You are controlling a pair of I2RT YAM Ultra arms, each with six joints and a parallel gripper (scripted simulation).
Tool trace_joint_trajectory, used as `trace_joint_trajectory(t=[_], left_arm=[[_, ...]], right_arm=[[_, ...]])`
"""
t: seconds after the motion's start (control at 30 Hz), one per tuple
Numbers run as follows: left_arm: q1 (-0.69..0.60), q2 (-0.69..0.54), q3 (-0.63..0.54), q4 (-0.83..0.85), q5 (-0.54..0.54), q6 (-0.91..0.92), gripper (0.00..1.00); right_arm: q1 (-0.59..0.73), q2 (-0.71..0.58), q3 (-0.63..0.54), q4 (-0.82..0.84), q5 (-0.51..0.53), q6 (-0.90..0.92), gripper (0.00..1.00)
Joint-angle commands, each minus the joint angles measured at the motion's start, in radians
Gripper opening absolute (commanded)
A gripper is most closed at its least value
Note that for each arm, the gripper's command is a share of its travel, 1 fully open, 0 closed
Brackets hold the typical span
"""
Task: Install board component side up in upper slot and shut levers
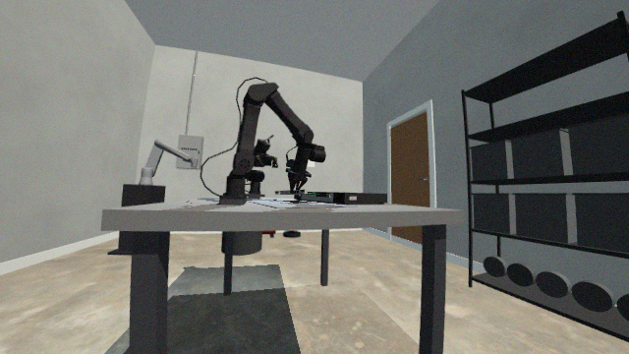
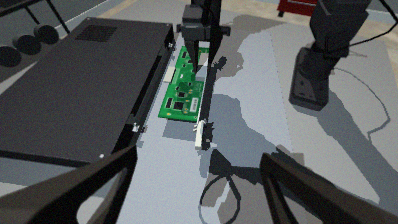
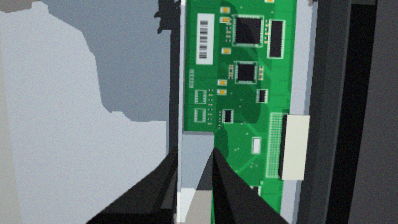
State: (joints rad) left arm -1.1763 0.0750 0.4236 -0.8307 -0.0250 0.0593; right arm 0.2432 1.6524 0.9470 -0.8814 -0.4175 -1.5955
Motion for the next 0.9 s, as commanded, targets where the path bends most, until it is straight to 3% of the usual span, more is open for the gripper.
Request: trace_joint_trajectory(t=[0.0,0.33,0.87], left_arm=[[0.008,-0.004,0.01,0.019,0.01,0.003,1.0],[0.008,-0.003,0.01,0.019,0.011,0.003,1.0],[0.008,-0.003,0.01,0.019,0.011,0.003,1.0]], right_arm=[[0.02,0.005,0.057,-0.034,-0.034,0.014,0.19],[0.012,0.091,0.123,0.035,-0.05,-0.004,0.19],[-0.002,0.113,0.136,0.065,-0.063,-0.016,0.19]])
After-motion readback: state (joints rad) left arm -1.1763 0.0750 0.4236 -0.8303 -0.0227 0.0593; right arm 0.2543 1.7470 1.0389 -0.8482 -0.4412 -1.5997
